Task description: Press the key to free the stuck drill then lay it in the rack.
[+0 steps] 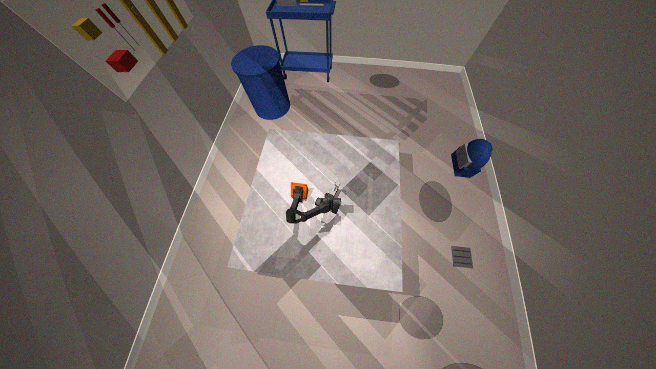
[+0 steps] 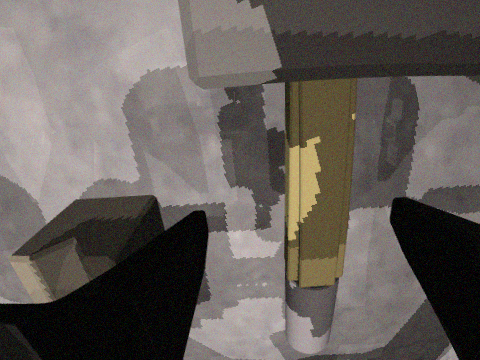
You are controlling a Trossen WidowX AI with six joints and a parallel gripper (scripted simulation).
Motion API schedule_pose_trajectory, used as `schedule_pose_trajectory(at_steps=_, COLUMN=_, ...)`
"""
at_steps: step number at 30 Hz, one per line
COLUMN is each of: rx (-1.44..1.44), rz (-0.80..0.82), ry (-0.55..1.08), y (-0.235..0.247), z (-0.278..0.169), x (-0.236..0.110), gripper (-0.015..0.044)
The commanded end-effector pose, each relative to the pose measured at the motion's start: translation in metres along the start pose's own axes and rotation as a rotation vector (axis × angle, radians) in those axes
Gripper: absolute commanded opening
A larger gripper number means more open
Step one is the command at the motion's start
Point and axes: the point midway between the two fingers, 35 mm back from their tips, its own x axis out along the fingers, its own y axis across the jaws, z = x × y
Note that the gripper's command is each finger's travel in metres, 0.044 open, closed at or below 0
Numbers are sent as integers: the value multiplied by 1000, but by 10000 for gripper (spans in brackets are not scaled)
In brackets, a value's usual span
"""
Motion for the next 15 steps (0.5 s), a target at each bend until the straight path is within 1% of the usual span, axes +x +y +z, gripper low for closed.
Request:
schedule_pose_trajectory(at_steps=1, rx=1, rz=0, ry=0, y=0, z=0, x=0, gripper=256)
schedule_pose_trajectory(at_steps=9, rx=1, rz=0, ry=0, y=0, z=0, x=0, gripper=46)
schedule_pose_trajectory(at_steps=15, rx=1, rz=0, ry=0, y=0, z=0, x=0, gripper=6)
